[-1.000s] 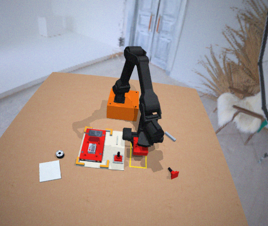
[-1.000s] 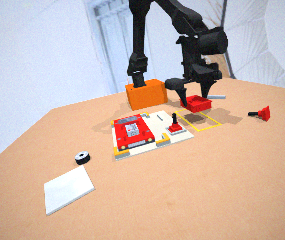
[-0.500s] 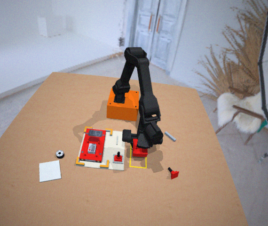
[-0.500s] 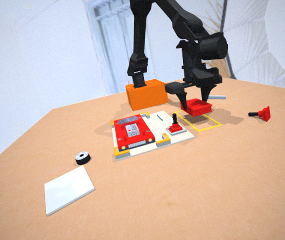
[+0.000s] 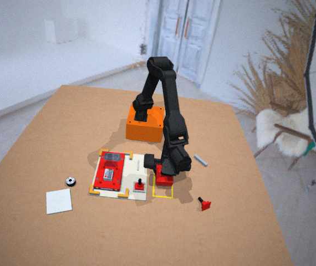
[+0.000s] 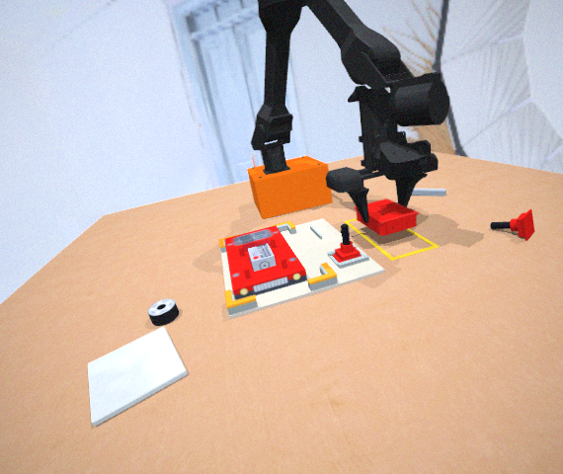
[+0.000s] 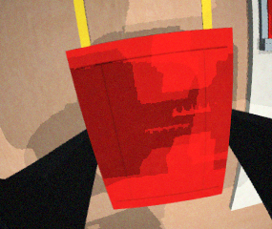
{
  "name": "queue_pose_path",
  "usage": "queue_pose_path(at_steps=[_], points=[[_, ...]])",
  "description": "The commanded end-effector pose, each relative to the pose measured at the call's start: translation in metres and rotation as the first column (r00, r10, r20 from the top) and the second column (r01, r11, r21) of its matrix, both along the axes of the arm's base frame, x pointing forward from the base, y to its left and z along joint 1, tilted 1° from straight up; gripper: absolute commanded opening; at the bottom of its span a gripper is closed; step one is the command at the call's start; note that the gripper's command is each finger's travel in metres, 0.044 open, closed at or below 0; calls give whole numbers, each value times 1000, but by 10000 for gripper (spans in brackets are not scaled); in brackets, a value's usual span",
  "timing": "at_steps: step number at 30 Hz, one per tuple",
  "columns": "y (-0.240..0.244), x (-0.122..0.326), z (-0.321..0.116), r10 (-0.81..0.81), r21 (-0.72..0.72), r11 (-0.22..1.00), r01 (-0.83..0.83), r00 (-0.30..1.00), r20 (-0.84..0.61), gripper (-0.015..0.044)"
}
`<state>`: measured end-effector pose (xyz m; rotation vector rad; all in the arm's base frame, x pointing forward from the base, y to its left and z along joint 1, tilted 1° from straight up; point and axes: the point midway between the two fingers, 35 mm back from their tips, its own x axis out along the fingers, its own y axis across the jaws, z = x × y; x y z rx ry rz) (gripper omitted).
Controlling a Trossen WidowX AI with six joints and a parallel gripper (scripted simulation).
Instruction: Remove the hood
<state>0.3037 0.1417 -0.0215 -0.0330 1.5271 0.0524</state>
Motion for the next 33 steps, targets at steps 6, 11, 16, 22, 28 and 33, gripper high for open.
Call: queue_pose_path(at_steps=[6, 11, 16, 22, 28, 33], points=[[0, 0, -4, -3, -1, 1000, 3, 1000, 1, 0], [0, 0, -7, -3, -1, 1000, 3, 1000, 1, 0], [0, 1, -9, -3, -1, 1000, 3, 1000, 1, 0], [0, 1, -12, -3, -1, 1000, 3, 1000, 1, 0], [0, 1, -15, -3, -1, 1000, 3, 1000, 1, 0], [0, 1, -17, -3, -2, 1000, 3, 1000, 1, 0]])
